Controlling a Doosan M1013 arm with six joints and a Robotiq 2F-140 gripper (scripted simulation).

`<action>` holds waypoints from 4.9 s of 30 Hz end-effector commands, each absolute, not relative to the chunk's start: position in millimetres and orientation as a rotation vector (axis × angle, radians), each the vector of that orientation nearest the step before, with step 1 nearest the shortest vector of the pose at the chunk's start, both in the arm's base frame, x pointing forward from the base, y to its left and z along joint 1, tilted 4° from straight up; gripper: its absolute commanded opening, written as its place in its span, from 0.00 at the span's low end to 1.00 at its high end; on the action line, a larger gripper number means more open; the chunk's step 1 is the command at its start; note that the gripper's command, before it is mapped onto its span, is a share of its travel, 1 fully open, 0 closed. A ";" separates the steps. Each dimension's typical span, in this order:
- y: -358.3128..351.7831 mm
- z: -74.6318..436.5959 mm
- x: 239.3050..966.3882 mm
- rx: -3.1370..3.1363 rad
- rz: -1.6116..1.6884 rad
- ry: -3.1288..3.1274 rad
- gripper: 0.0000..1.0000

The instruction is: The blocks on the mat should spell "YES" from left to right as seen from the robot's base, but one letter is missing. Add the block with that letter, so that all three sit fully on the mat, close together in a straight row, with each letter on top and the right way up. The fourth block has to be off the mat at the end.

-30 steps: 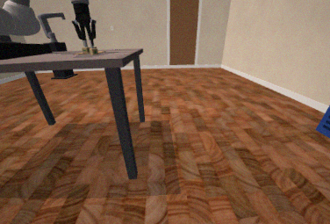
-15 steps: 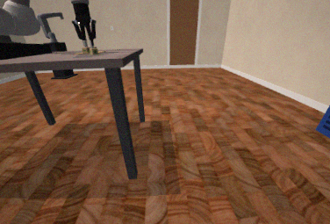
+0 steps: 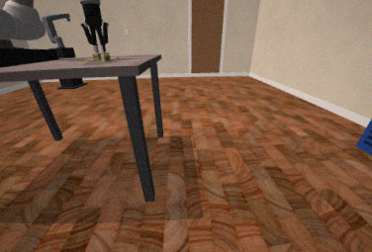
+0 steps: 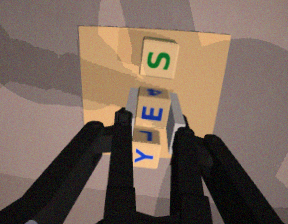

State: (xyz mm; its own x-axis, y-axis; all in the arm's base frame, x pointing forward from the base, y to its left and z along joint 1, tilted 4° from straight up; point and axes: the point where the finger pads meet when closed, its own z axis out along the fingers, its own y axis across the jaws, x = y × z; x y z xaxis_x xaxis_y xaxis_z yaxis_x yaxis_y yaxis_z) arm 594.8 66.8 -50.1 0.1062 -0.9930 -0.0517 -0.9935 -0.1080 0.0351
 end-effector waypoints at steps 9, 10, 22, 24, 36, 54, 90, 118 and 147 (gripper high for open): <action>69.3 -50.2 596.9 -2.333 0.097 2.085 0.23; 69.3 -50.2 596.9 -2.333 0.097 2.085 0.26; 69.3 -50.2 596.9 -2.333 0.097 2.085 0.28; 69.3 -50.2 596.9 -2.333 0.097 2.085 0.28; 68.2 -28.3 597.7 -2.333 0.097 2.085 0.28; 64.8 38.8 600.3 -2.333 0.097 2.085 0.28; 64.8 39.6 600.3 -2.333 0.097 2.085 1.00; 64.7 41.9 600.4 -2.333 0.097 2.085 1.00; 61.3 108.4 603.0 -2.333 0.097 2.085 1.00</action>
